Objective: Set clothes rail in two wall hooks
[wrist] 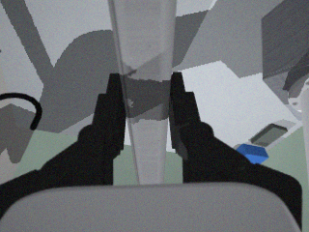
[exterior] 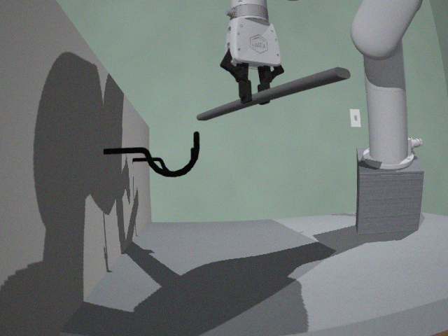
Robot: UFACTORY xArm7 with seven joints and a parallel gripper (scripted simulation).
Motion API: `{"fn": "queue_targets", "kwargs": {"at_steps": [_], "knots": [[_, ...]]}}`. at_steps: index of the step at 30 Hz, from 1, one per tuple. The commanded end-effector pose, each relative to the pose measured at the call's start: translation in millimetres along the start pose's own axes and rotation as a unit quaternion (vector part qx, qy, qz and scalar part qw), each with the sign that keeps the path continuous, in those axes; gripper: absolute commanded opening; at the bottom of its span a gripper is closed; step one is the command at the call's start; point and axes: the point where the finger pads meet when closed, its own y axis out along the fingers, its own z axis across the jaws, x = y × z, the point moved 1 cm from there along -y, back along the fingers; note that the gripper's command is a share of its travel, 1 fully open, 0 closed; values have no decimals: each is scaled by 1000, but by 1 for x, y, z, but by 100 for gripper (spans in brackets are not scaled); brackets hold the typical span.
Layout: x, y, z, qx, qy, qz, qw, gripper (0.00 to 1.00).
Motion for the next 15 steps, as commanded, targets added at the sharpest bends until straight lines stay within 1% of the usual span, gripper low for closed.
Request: {"fn": "queue_targets", "kwargs": {"at_steps": [1,15], "knots": [[-1,-1,-1,-1,10,1,1000,0],[-1,-1,-1,-1,40,1,999,0]]}}
